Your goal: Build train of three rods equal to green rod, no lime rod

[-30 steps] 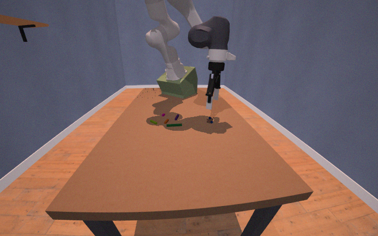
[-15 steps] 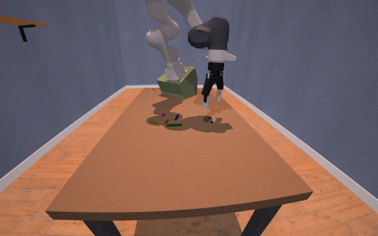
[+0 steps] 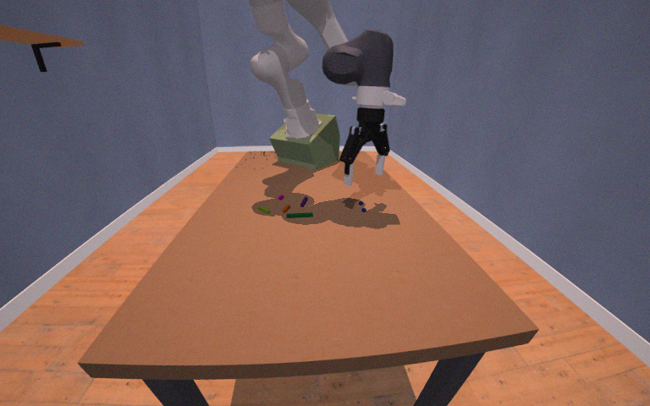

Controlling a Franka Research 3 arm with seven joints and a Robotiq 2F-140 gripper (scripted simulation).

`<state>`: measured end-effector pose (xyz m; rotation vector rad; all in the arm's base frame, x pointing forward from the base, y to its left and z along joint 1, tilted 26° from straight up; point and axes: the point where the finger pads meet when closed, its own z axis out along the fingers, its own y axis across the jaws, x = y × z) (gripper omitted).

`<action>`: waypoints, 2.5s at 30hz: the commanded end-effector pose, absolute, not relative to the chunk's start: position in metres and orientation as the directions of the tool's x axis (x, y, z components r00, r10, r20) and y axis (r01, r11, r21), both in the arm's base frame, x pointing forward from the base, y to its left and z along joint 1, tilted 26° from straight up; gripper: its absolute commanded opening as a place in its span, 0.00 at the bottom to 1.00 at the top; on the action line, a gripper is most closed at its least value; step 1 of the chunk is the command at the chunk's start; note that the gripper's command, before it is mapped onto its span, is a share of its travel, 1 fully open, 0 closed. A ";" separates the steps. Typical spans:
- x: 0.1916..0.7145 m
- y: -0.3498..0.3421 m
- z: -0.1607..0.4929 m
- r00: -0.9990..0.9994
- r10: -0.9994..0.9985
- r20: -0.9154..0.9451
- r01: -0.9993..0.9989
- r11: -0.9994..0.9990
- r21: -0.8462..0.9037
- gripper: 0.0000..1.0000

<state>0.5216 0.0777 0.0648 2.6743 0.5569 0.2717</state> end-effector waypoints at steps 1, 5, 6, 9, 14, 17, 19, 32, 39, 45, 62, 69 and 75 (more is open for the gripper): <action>0.522 0.080 0.065 0.934 0.307 0.180 0.213 -0.887 0.409 1.00; 0.521 0.079 0.064 0.950 0.226 0.216 0.128 -0.911 0.391 1.00; 0.520 0.079 0.064 0.952 0.212 0.222 0.113 -0.915 0.388 1.00; 0.520 0.079 0.063 0.956 0.168 0.240 0.068 -0.924 0.377 1.00; 0.519 0.079 0.063 0.958 0.095 0.269 -0.008 -0.934 0.357 1.00; 0.518 0.079 0.062 0.958 0.066 0.280 -0.038 -0.937 0.348 1.00; 0.518 0.079 0.062 0.955 0.025 0.295 -0.079 -0.939 0.336 1.00; 0.515 0.078 0.060 0.919 -0.167 0.357 -0.272 -0.924 0.268 1.00; 0.514 0.077 0.059 0.885 -0.264 0.383 -0.368 -0.901 0.229 1.00; 0.513 0.077 0.058 0.846 -0.348 0.403 -0.450 -0.872 0.192 1.00; 0.509 0.076 0.055 0.699 -0.564 0.439 -0.656 -0.751 0.079 1.00; 0.508 0.076 0.054 0.645 -0.622 0.444 -0.709 -0.704 0.044 1.00; 0.507 0.075 0.053 0.554 -0.703 0.445 -0.782 -0.623 -0.010 1.00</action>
